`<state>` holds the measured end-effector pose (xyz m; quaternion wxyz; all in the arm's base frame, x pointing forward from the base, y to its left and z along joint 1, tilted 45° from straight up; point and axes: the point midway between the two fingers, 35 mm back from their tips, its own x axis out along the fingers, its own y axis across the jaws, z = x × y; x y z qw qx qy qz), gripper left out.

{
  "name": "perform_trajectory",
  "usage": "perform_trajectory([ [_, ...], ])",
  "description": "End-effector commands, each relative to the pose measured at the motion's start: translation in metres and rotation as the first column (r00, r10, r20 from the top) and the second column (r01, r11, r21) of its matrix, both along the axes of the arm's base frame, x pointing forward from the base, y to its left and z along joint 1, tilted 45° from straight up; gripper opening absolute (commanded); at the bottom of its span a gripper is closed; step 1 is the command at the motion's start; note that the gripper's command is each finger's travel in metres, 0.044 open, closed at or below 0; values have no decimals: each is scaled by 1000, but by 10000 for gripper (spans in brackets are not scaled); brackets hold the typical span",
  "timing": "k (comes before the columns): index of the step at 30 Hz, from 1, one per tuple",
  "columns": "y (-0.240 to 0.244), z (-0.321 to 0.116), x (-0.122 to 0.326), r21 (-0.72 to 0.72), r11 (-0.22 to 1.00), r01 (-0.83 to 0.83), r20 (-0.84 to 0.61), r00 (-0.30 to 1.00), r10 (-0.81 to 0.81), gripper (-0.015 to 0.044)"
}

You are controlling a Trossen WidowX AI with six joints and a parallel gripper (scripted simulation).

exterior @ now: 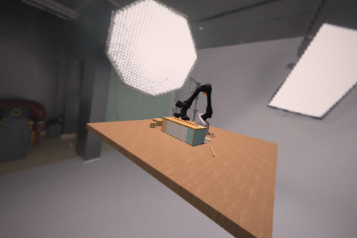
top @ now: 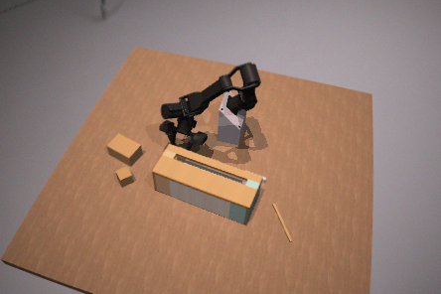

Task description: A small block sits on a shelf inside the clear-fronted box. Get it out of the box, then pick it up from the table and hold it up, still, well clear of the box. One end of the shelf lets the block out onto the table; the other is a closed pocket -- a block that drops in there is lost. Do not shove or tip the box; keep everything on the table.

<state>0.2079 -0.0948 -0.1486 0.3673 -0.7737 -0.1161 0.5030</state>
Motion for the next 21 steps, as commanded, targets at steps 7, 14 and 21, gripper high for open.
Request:
perform_trajectory([
  [7, 13, -13, 1, 10, 1000, 5, -3, 1000, -5, 285],
  [14, 21, -22, 2, 11, 1000, 5, -3, 1000, -5, 285],
  [21, 29, -29, 2, 12, 1000, 5, -2, 1000, -5, 285],
])
